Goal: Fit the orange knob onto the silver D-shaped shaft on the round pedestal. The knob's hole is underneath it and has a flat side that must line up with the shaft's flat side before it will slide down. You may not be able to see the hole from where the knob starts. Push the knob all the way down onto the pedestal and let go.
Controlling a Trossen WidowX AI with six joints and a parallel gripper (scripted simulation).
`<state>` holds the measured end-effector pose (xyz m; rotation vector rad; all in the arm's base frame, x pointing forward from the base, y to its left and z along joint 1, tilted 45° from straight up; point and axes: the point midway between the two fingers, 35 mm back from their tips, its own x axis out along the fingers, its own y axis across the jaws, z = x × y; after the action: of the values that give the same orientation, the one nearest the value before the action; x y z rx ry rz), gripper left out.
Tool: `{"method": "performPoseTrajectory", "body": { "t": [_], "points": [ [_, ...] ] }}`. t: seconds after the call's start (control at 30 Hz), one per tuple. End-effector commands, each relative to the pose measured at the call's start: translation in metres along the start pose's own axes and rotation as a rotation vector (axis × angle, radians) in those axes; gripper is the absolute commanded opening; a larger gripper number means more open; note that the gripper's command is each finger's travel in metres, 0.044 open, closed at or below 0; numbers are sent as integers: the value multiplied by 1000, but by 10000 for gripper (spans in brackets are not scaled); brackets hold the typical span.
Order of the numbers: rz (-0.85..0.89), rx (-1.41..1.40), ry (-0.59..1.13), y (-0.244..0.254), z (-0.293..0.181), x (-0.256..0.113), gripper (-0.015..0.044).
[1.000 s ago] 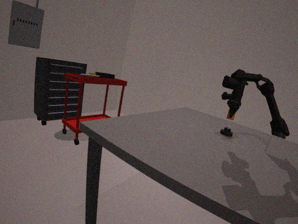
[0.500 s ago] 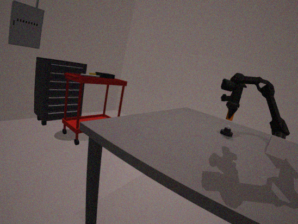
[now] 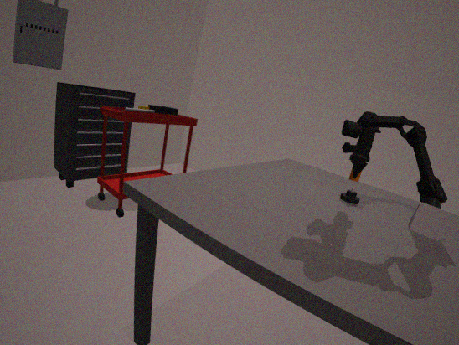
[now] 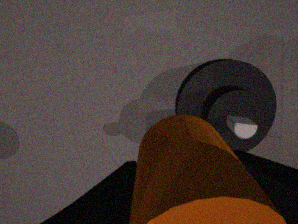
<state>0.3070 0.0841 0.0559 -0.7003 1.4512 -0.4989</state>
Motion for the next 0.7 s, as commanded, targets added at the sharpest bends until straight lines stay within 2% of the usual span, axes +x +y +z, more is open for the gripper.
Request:
{"method": "performPoseTrajectory", "body": {
  "t": [0.0,0.33,0.67],
  "points": [
    [-4,-1,-8,-15,-1,3,0],
    [-16,2,-5,-45,-5,14,0],
    [-17,4,-5,-46,-5,24,0]
  ]
}}
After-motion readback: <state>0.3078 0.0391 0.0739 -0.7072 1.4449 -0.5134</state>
